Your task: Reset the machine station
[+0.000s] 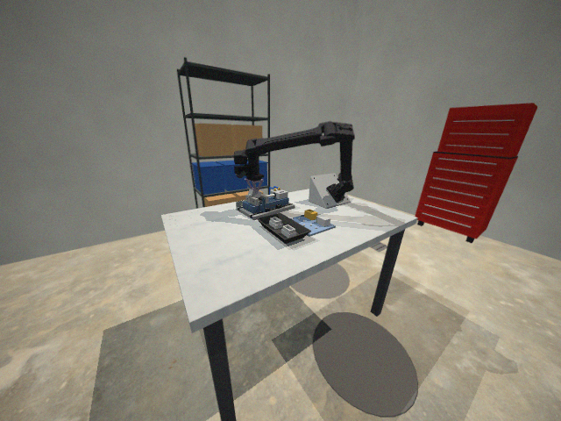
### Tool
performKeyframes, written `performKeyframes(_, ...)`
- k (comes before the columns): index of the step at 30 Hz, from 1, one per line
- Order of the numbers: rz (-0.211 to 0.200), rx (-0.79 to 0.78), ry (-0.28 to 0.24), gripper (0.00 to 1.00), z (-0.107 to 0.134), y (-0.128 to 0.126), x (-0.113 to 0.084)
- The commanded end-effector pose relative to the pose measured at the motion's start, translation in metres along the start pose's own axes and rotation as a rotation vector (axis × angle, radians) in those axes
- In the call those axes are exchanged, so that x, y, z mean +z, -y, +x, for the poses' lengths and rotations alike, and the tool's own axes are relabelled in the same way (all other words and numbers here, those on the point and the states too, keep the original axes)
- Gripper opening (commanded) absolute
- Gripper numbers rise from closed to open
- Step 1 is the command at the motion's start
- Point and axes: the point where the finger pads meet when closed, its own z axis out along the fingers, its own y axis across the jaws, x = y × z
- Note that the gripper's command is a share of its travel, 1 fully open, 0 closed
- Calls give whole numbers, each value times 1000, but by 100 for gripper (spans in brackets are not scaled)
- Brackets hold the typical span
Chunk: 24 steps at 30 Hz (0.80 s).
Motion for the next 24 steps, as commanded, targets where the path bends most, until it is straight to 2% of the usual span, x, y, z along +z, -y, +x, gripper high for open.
performKeyframes(1,-2,-8,-8,0,-7,0,9)
performKeyframes(10,0,-9,-3,0,-8,1,3)
performKeyframes(24,26,-21,37,0,-12,4,-46)
